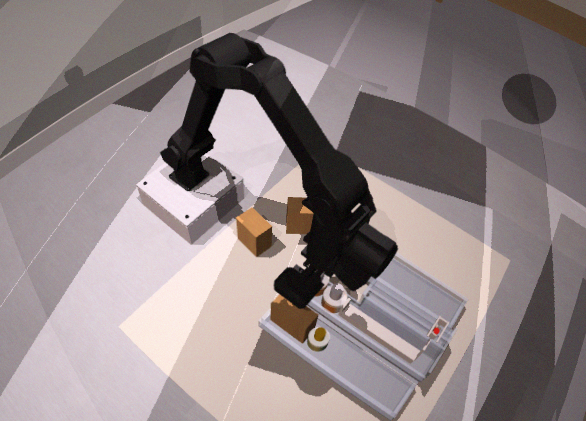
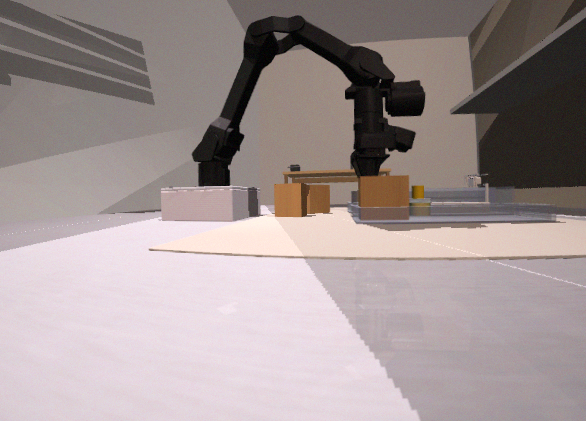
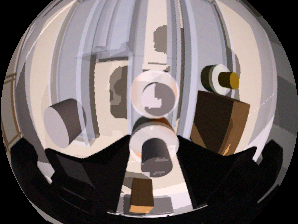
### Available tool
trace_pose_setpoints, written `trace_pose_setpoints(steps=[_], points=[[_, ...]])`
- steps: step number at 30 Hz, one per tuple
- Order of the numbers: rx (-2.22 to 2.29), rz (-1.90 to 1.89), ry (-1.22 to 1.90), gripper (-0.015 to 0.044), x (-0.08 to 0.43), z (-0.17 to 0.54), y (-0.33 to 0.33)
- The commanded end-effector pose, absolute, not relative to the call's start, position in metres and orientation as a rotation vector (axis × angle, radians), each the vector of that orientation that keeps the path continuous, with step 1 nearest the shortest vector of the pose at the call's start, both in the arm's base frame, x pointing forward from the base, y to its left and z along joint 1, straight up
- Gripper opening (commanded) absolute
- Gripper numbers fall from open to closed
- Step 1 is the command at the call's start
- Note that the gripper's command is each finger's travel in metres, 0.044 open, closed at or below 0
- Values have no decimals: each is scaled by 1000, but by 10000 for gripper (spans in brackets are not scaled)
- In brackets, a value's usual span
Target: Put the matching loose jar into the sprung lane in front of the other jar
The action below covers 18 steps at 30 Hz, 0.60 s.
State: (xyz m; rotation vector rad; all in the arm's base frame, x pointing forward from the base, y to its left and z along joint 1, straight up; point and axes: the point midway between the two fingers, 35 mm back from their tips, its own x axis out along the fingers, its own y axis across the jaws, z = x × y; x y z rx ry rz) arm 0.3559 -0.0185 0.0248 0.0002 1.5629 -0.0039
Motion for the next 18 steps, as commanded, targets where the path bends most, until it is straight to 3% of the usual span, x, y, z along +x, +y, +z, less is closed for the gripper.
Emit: trace_pose_setpoints(steps=[1, 18], points=[[5, -4, 1537, 0, 362, 25, -18], [5, -4, 1537, 0, 362, 19, -18]])
